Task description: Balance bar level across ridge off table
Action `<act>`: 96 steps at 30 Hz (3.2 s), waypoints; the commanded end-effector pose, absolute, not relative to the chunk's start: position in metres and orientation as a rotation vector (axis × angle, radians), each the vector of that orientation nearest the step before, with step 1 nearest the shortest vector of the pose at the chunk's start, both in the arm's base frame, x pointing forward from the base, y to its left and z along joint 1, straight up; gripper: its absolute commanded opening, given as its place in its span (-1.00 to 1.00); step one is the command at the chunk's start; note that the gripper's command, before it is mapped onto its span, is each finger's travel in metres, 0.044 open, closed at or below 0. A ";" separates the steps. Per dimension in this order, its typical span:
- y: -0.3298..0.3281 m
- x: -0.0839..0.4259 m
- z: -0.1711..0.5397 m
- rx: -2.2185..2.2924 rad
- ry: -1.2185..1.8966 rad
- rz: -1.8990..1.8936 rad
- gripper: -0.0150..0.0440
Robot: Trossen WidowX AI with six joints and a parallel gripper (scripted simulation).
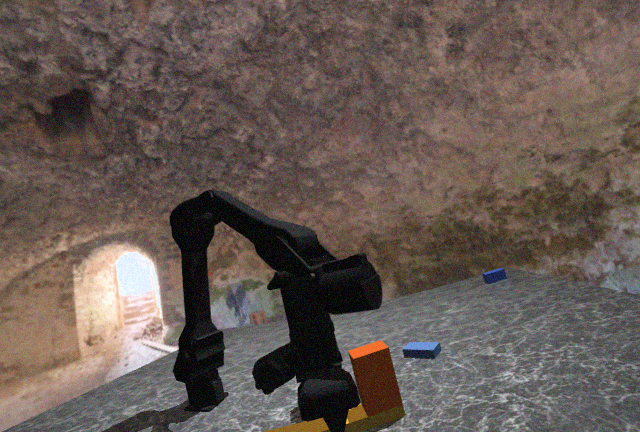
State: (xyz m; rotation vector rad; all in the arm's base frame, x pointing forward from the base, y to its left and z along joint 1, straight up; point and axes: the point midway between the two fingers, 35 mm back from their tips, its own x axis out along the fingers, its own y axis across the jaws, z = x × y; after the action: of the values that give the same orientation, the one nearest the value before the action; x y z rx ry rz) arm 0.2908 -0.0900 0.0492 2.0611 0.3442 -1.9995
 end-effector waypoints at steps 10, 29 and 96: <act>-0.090 0.291 0.053 2.061 0.343 -1.999 -0.38; -0.091 0.293 0.101 2.057 0.343 -1.997 -0.49; 0.087 0.224 0.141 1.677 0.841 -1.630 -0.49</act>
State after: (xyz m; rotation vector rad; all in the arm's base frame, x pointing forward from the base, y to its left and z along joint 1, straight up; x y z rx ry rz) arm 0.2327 0.0790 0.1415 1.7039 0.8175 -1.6564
